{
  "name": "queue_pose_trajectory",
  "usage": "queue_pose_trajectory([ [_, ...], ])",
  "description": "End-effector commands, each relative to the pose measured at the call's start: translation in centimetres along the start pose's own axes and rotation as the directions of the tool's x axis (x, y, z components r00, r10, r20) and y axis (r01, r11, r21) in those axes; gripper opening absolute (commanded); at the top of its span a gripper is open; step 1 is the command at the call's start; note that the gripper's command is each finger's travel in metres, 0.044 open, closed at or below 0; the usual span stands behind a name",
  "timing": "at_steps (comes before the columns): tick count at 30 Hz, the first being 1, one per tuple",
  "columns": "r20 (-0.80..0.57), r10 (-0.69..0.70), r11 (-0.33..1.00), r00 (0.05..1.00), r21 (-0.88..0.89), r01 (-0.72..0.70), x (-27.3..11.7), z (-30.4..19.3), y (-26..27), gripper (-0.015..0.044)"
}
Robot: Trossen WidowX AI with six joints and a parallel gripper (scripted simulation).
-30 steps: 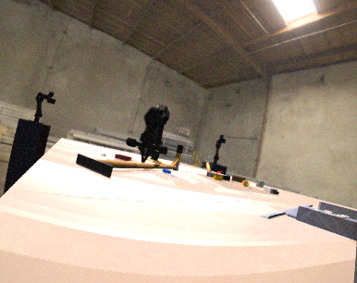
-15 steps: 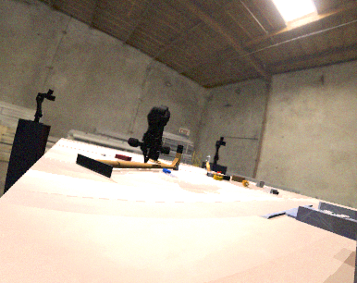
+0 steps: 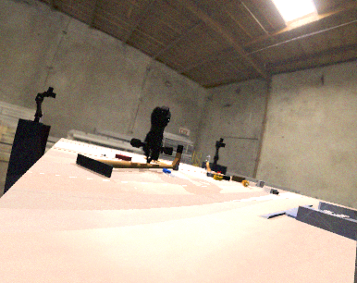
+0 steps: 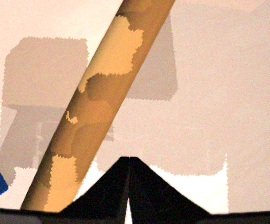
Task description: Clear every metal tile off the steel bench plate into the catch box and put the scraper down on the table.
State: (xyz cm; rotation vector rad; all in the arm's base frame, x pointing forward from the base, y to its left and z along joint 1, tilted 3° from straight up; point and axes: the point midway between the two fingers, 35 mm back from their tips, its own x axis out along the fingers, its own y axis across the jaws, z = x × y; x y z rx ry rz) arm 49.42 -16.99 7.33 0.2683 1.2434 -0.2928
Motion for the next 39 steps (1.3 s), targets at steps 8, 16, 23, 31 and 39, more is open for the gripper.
queue_pose_trajectory([
  [8,-0.008,-0.003,1.000,1.000,0.005,0.003,0.6,0.3,1.0,0.0000],
  [16,-0.005,-0.002,1.000,1.000,0.005,0.002,0.7,0.6,1.7,0.0000],
  [23,-0.003,-0.001,1.000,1.000,0.005,0.001,0.7,0.9,2.3,0.0000],
  [31,0.000,0.000,1.000,1.000,0.005,0.000,0.8,1.2,3.1,0.0000],
  [39,0.002,0.001,1.000,1.000,0.005,-0.001,0.8,1.5,3.8,0.0000],
])
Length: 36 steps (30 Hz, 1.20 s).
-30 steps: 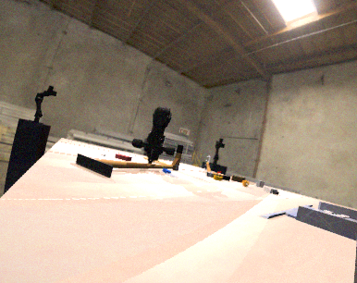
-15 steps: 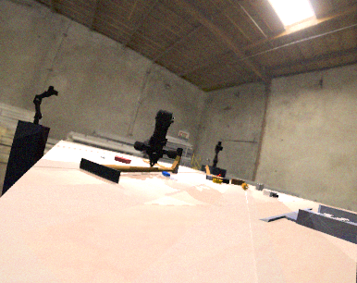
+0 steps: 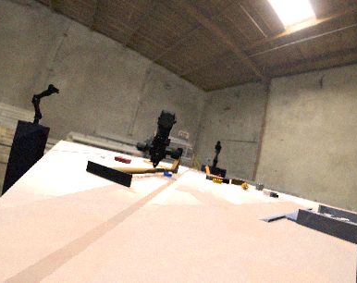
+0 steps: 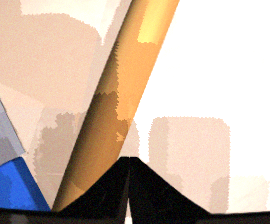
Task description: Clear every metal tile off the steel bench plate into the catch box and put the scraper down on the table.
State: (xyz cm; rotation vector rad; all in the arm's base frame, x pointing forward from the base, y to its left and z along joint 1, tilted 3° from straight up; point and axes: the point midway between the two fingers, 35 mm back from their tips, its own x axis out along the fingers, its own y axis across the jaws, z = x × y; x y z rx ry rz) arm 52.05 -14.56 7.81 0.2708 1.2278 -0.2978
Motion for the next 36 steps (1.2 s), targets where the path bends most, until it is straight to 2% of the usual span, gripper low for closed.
queue_pose_trajectory([
  [1,-0.012,0.001,1.000,1.000,0.000,-0.001,0.7,-0.1,0.7,0.0000],
  [32,-0.003,0.006,1.000,1.000,0.001,-0.006,0.9,0.6,3.4,0.0000],
  [36,0.025,0.008,1.000,1.000,0.001,-0.008,-0.8,1.1,3.0,0.0000],
])
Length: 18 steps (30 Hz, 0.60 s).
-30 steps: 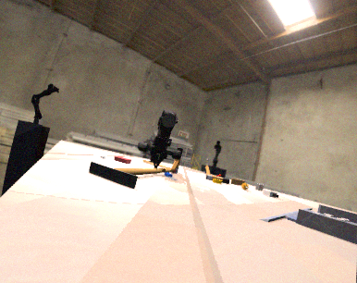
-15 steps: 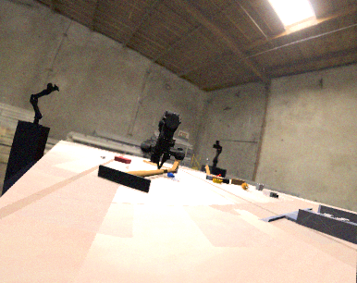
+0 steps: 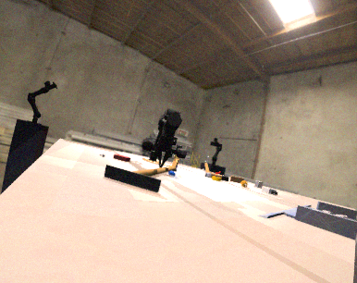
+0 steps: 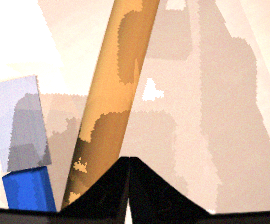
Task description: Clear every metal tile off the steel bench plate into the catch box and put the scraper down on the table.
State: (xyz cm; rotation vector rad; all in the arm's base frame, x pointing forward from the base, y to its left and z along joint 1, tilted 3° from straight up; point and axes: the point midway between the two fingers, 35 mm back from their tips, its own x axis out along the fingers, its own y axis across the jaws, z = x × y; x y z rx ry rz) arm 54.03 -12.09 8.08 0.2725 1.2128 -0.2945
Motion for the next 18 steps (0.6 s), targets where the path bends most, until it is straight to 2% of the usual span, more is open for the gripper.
queue_pose_trajectory([
  [1,0.016,0.003,1.000,1.000,0.001,-0.003,-1.3,0.3,-0.1,0.0000],
  [12,0.064,0.010,1.000,0.998,0.000,-0.010,-5.4,1.0,-0.1,0.0000],
  [18,0.073,0.011,1.000,0.997,0.000,-0.011,-6.1,1.1,-0.3,0.0000],
])
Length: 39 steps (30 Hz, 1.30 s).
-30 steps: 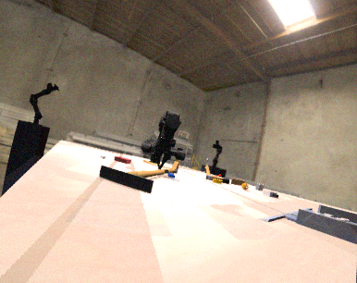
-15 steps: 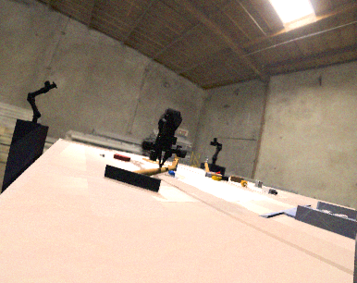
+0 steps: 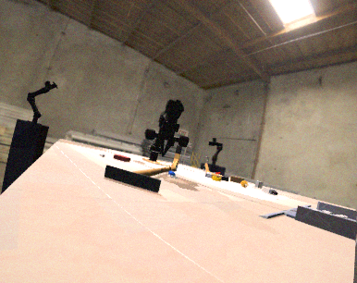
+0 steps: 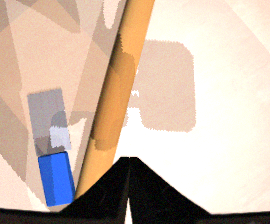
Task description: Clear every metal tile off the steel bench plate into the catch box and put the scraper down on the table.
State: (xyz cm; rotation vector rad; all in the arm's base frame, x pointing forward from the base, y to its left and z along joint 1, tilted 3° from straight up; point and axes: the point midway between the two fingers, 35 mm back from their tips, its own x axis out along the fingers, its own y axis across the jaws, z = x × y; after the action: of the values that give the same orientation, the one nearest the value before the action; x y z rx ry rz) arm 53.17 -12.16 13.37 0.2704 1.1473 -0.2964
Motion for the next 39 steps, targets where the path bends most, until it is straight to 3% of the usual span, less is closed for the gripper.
queue_pose_trajectory([
  [1,0.016,0.004,1.000,1.000,-0.004,-0.004,-1.3,0.3,-0.4,0.0000],
  [15,0.130,0.010,1.000,0.992,-0.006,-0.009,-9.0,1.8,-3.7,0.0000],
  [39,0.123,0.012,1.000,0.992,-0.027,-0.009,-5.3,1.5,-3.8,0.0000],
])
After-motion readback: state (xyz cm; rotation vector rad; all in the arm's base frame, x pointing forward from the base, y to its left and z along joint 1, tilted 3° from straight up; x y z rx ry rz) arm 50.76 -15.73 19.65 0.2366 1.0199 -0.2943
